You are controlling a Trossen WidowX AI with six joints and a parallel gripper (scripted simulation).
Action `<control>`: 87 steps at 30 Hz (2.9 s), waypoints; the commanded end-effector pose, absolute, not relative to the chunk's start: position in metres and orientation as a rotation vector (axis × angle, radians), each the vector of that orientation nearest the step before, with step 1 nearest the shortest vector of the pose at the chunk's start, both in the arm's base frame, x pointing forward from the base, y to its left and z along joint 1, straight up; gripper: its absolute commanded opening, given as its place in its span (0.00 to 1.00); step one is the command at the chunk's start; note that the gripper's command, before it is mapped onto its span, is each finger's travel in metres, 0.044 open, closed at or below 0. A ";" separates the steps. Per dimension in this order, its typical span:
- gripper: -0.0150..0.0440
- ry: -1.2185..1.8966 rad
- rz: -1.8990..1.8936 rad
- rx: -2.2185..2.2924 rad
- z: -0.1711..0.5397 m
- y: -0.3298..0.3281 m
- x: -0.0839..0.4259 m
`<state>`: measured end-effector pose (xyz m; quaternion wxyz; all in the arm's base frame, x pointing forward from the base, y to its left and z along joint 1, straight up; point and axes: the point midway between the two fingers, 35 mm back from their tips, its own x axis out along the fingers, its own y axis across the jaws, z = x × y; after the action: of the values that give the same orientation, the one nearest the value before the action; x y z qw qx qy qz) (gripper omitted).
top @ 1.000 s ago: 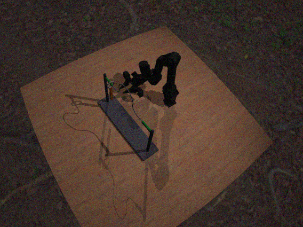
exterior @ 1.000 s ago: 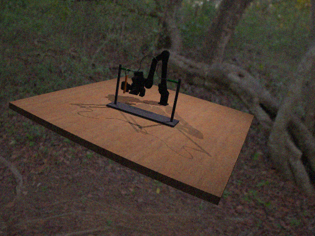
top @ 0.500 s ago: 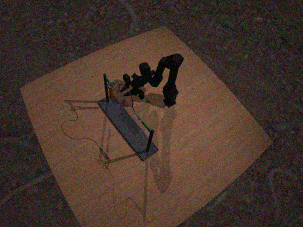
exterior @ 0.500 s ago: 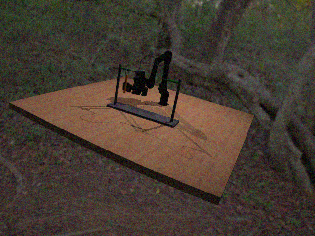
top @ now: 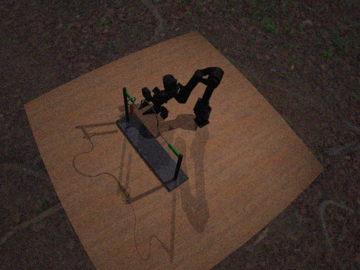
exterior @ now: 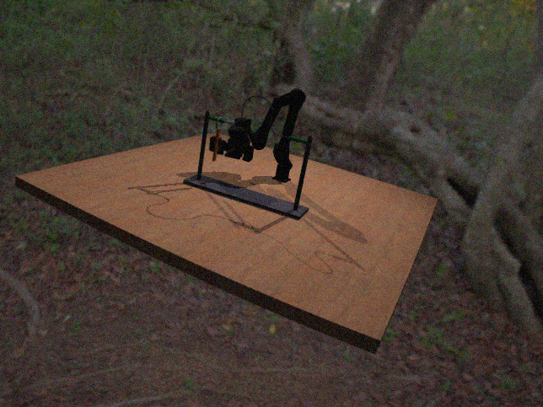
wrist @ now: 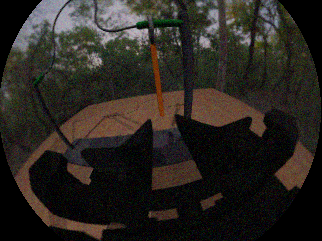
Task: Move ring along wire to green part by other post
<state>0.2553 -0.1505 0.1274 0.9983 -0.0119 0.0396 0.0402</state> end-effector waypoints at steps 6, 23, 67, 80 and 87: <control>0.53 0.081 0.078 -0.019 0.127 -0.152 0.269; 0.53 0.080 0.078 -0.019 0.126 -0.152 0.295; 0.44 0.072 0.082 -0.022 0.123 -0.146 0.329; 0.00 0.072 0.082 -0.022 0.123 -0.146 0.329; 0.00 0.072 0.080 -0.022 0.125 -0.146 0.329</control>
<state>0.3288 -0.1462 0.1236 0.9985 -0.0112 0.0361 0.0408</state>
